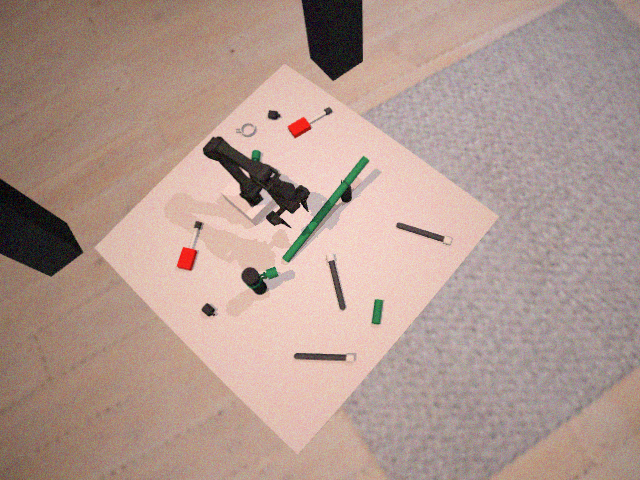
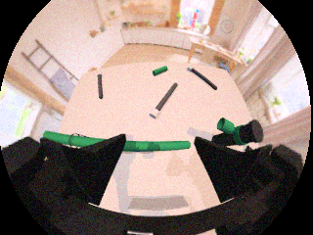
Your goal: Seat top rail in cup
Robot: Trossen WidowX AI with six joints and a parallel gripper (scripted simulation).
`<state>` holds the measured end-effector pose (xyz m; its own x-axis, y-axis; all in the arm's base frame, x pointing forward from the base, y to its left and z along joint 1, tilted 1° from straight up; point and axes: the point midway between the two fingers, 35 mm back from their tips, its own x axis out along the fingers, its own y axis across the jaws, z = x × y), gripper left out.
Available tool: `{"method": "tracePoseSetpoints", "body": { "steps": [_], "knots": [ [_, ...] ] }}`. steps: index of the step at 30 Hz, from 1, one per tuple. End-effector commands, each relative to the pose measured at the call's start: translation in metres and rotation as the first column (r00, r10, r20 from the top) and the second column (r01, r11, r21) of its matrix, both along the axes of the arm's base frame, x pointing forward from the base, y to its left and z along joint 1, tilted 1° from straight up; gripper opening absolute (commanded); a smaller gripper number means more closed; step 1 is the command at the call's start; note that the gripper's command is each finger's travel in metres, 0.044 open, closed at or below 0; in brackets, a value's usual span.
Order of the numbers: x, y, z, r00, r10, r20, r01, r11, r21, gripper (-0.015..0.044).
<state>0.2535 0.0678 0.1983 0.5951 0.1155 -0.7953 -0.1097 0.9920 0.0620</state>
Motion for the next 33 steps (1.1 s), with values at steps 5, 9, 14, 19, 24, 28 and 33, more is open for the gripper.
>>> {"method": "tracePoseSetpoints", "body": {
  "steps": [5, 9, 14, 19, 24, 28, 33],
  "knots": [
    [0.007, -0.035, -0.002, 0.994, 0.026, -0.102, -0.032, 0.998, -0.061, 0.044],
    [0.01, -0.038, -0.002, 0.994, 0.049, -0.099, -0.057, 0.995, -0.084, 0.044],
    [0.028, -0.066, -0.006, 0.967, 0.232, -0.107, -0.253, 0.932, -0.261, 0.044],
    [0.047, -0.108, -0.013, 0.871, 0.451, -0.196, -0.487, 0.739, -0.465, 0.044],
    [0.059, -0.156, -0.021, 0.713, 0.605, -0.354, -0.673, 0.448, -0.589, 0.044],
    [0.061, -0.177, -0.025, 0.632, 0.643, -0.433, -0.731, 0.308, -0.609, 0.044],
    [0.062, -0.181, -0.026, 0.616, 0.648, -0.447, -0.74, 0.282, -0.611, 0.044]
  ]
}}
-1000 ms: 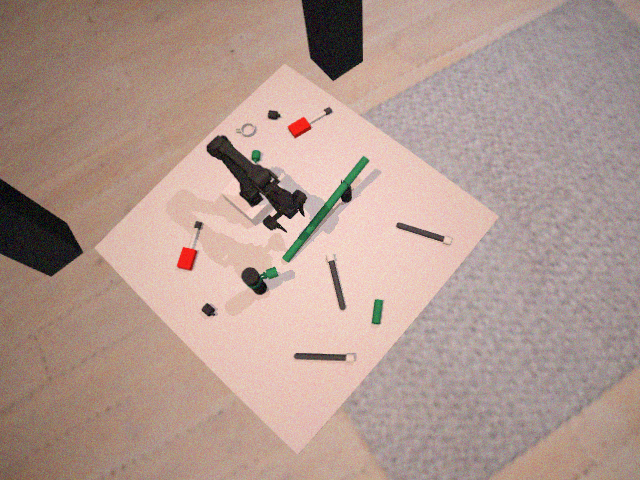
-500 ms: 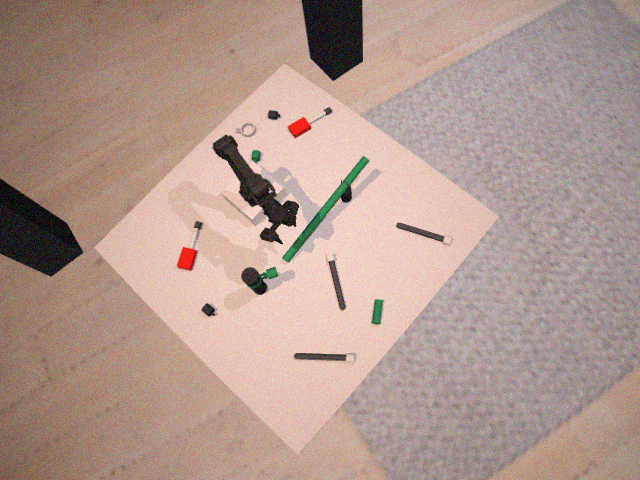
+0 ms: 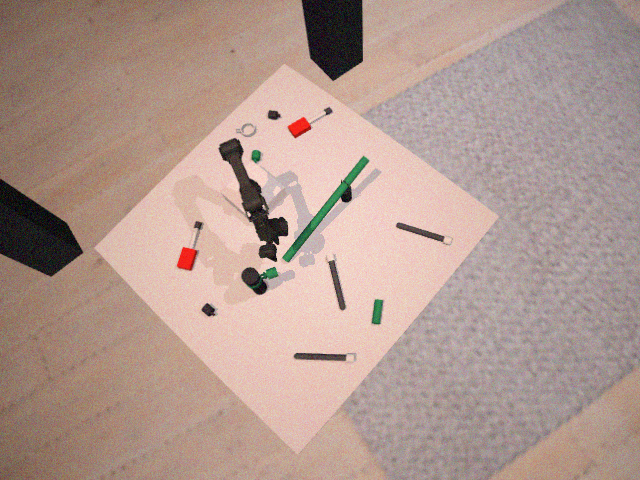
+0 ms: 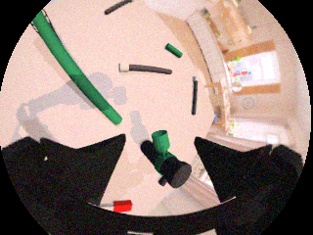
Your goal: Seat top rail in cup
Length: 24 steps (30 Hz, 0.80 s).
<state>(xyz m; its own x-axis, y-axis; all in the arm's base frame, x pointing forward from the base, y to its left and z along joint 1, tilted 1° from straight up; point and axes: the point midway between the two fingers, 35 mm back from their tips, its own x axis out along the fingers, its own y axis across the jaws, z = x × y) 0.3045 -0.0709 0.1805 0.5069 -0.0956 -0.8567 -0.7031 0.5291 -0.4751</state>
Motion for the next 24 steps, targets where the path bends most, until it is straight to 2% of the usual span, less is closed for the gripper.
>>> {"method": "tracePoseSetpoints", "body": {
  "steps": [1, 12, 18, 24],
  "knots": [
    [0.011, -0.042, -0.008, 0.972, 0.227, -0.068, -0.236, 0.954, -0.185, 0.044],
    [0.011, -0.042, -0.01, 0.972, 0.227, -0.068, -0.236, 0.954, -0.185, 0.044],
    [0.012, -0.042, -0.048, 0.972, 0.227, -0.068, -0.236, 0.954, -0.185, 0.044],
    [0.012, -0.042, -0.053, 0.972, 0.227, -0.068, -0.236, 0.954, -0.185, 0.044]
  ]
}}
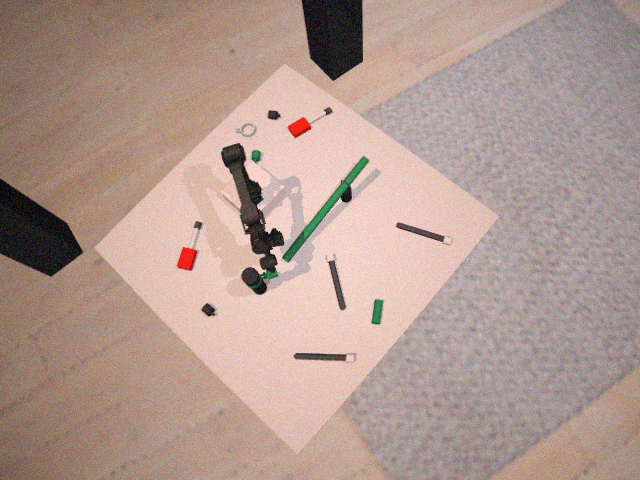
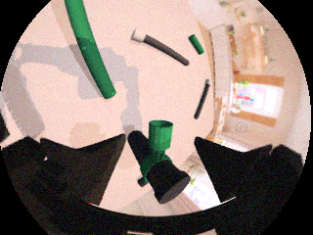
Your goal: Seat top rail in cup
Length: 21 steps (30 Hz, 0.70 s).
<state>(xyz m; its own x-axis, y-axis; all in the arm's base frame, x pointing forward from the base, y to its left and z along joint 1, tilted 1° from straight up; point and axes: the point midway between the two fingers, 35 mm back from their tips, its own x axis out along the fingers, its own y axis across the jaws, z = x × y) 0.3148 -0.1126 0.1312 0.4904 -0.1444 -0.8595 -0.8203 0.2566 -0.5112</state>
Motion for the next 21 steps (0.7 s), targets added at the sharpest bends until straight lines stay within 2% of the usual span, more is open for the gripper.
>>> {"method": "tracePoseSetpoints", "body": {
  "steps": [1, 21],
  "knots": [
    [0.002, 0.0, -0.004, 1.0, 0.004, 0.005, -0.004, 1.0, -0.002, 0.044],
    [0.02, -0.006, -0.03, 1.0, 0.004, 0.007, -0.004, 1.0, -0.002, 0.044]
  ]
}}
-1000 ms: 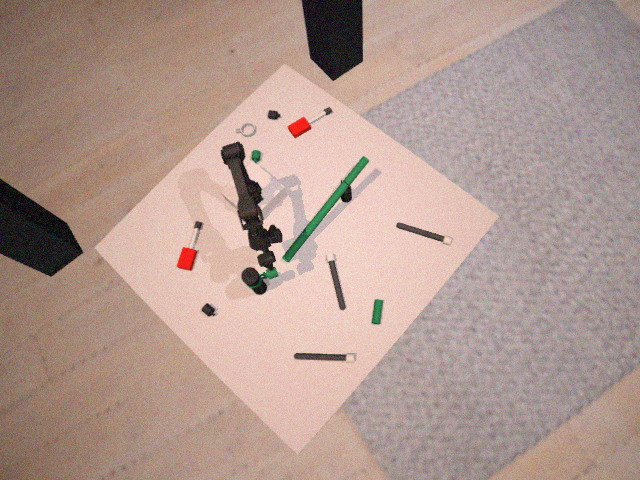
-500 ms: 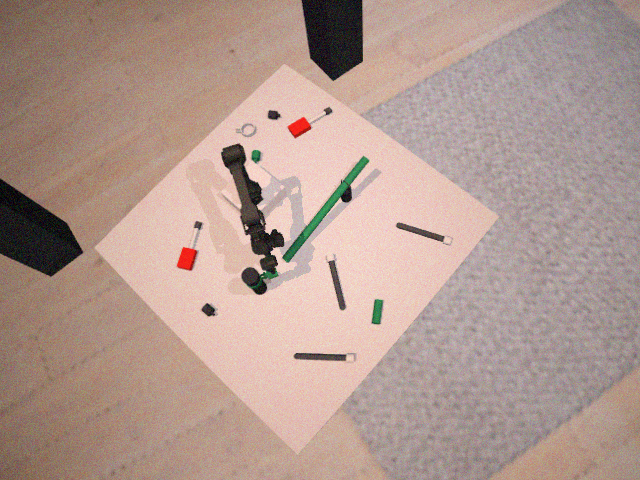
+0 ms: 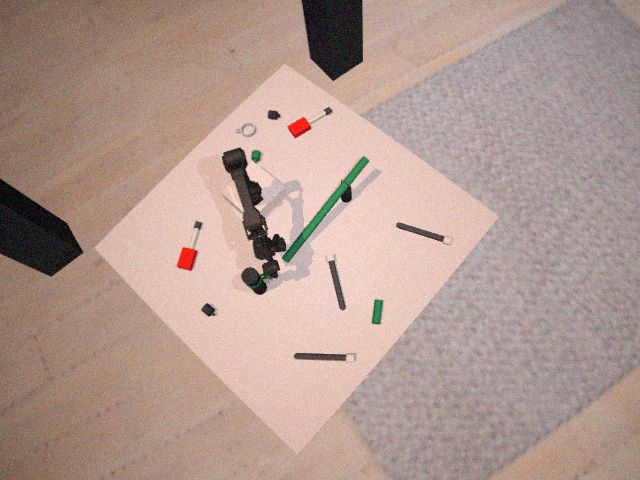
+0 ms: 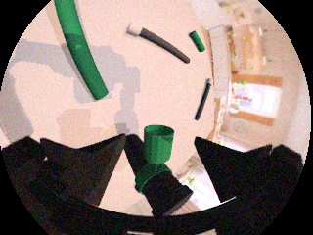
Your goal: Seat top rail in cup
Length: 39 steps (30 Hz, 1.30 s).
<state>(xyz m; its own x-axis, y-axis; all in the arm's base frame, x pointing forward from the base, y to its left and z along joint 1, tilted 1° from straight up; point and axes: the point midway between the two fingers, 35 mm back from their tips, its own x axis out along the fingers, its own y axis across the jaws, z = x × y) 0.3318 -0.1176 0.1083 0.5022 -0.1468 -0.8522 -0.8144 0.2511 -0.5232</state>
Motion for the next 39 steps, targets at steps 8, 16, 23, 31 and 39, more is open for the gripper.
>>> {"method": "tracePoseSetpoints", "body": {
  "steps": [8, 16, 23, 31, 39],
  "knots": [
    [0.009, -0.002, -0.019, 1.0, 0.0, -0.006, 0.0, 1.0, 0.003, 0.044],
    [0.015, -0.004, -0.03, 1.0, 0.0, -0.005, 0.0, 1.0, 0.002, 0.044],
    [0.019, -0.005, -0.039, 1.0, 0.0, -0.005, 0.0, 1.0, 0.002, 0.044],
    [0.019, -0.005, -0.04, 1.0, 0.0, -0.005, 0.0, 1.0, 0.002, 0.0282],
    [0.019, -0.005, -0.04, 1.0, 0.0, -0.005, 0.0, 1.0, 0.002, 0.0092]
  ]
}}
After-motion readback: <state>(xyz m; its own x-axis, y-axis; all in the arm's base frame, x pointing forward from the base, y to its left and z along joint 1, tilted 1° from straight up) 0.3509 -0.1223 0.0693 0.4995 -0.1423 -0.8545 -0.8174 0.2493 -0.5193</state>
